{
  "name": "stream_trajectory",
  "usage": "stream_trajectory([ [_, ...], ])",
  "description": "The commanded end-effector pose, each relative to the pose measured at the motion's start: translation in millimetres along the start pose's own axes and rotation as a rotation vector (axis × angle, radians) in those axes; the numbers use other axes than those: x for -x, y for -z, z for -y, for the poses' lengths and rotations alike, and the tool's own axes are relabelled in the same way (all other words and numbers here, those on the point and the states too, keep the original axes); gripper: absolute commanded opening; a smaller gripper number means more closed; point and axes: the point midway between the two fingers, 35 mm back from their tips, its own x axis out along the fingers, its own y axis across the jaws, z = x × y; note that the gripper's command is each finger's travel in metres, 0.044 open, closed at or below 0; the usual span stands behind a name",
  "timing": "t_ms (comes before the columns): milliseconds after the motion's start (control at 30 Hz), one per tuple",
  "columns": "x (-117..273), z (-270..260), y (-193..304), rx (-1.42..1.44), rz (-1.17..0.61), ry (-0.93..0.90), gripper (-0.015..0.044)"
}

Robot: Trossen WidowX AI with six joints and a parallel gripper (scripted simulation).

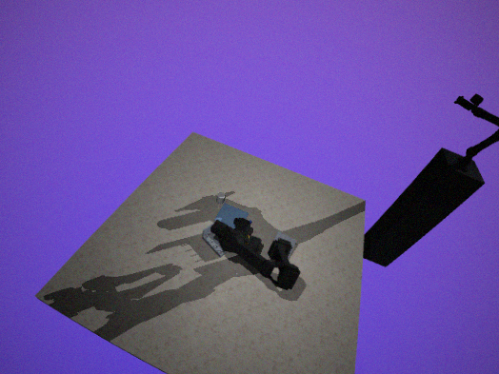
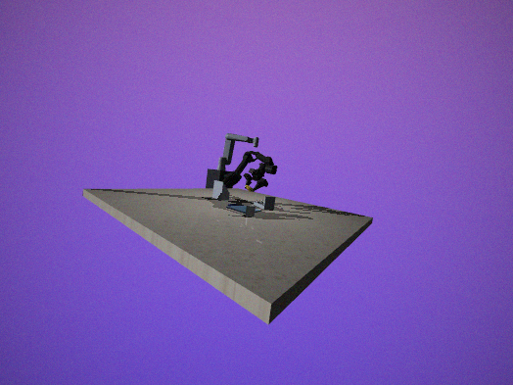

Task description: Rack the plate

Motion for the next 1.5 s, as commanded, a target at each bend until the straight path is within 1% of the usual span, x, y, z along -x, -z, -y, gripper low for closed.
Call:
stream_trajectory([
  [0,-6,-1,-2,0.046,0.076,-0.015,0.0],
  [667,-25,-17,-5,0.293,0.452,-0.192,0.0],
  [1067,-25,-28,4,0.407,0.634,-0.36,0.0],
  [1467,-19,-35,18,0.482,0.777,-0.565,0.0],
])
